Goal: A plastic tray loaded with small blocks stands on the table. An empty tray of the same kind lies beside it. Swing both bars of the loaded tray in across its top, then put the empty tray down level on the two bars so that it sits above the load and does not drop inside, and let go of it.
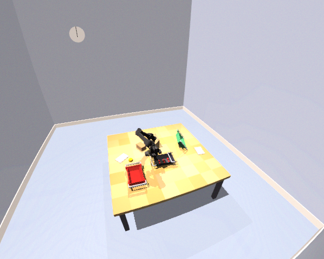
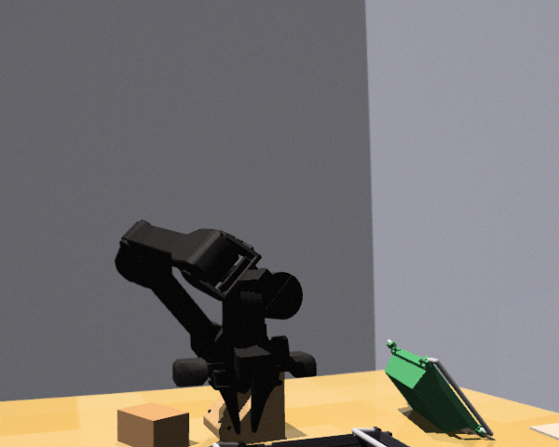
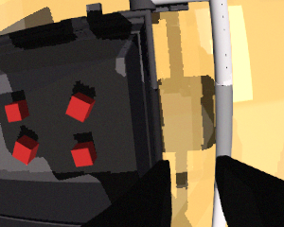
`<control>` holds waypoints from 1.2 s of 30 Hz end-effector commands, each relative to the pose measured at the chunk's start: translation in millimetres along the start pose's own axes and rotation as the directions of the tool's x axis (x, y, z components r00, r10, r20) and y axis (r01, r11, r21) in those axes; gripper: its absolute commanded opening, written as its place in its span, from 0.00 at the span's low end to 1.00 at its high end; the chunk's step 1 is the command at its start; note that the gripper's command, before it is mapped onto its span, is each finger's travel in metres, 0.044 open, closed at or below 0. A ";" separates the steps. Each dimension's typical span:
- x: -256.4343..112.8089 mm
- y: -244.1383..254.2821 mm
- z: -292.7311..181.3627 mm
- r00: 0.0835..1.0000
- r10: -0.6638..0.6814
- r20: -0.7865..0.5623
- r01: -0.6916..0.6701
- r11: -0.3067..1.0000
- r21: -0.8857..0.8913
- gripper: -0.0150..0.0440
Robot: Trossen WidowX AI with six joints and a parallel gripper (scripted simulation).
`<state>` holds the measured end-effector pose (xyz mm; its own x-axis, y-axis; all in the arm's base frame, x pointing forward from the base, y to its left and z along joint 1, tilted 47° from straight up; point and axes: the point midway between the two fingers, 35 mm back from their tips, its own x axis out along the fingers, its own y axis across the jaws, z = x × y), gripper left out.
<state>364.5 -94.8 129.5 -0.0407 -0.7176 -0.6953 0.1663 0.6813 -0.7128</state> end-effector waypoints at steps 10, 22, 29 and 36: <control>16.9 -23.6 -10.6 1.000 -0.011 -0.005 0.011 1.000 -0.007 0.41; 66.0 -25.0 -11.6 1.000 -0.014 -0.005 0.014 1.000 -0.007 0.41; 63.9 -23.3 -11.5 1.000 -0.014 -0.005 0.014 1.000 -0.007 0.41; 40.1 -8.1 -11.6 1.000 -0.012 -0.005 0.012 1.000 -0.007 0.41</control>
<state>347.2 -140.2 107.7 -0.0489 -0.7297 -0.6820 0.1617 0.6680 -0.7264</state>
